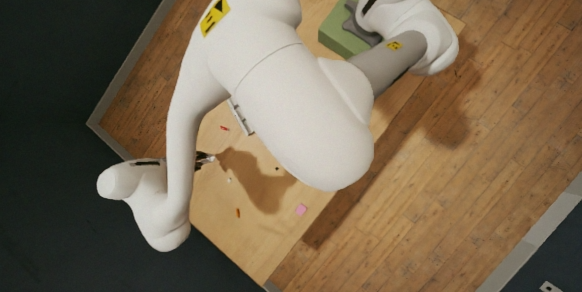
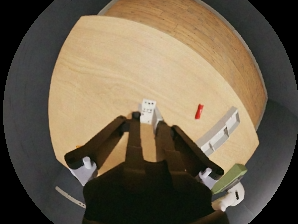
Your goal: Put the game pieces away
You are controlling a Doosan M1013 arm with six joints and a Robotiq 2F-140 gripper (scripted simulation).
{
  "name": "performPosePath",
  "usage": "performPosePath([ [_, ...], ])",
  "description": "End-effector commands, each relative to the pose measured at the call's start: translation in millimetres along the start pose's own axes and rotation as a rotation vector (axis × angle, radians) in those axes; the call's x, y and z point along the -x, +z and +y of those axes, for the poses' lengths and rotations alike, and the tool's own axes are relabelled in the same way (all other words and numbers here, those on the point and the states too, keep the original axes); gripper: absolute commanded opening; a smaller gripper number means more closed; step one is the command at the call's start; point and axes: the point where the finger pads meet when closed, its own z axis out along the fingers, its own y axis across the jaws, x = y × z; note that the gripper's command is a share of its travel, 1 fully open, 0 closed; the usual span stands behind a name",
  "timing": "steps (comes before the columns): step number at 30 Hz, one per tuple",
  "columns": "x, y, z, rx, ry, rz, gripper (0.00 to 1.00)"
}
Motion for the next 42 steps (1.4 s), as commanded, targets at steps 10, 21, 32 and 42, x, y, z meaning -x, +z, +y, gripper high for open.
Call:
performPosePath([
  [10, 31.2, -1.6, 55.6, -0.005, 0.0, 0.002, 0.21],
  [21, 57.6, -1.3, 102.7, -0.005, 0.0, 0.002, 0.21],
  [32, 89.8, -0.9, 160.3, -0.005, 0.0, 0.002, 0.21],
  [42, 112.4, -0.6, 200.7, -0.005, 0.323, 0.001, 0.21],
])
